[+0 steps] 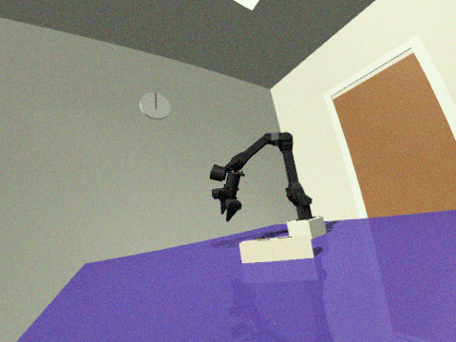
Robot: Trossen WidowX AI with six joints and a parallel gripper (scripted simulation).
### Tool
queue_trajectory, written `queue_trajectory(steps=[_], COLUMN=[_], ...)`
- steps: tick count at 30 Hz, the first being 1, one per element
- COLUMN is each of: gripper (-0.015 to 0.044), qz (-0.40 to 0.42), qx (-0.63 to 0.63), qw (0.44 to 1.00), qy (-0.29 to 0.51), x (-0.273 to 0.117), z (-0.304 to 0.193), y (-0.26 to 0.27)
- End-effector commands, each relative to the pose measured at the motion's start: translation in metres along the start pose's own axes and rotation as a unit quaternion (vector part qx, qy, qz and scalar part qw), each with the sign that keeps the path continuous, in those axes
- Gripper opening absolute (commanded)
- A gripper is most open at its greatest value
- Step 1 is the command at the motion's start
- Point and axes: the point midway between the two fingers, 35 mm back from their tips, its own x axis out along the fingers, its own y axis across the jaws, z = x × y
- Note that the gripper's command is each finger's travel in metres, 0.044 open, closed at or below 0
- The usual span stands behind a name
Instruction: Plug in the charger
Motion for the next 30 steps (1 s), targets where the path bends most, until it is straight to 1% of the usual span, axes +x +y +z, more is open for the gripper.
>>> queue_trajectory(steps=[1,12,23,30], gripper=[0.0440,0.0440,0.0440,0.0440], qz=[0.039,0.127,0.206,0.216], qx=[-0.061,-0.208,-0.336,-0.352], qw=[0.997,0.968,0.915,0.906], qy=[0.019,0.054,0.085,0.089], x=[0.003,-0.001,-0.013,-0.015], z=[-0.008,-0.034,-0.071,-0.076], y=[0.029,0.093,0.144,0.150])
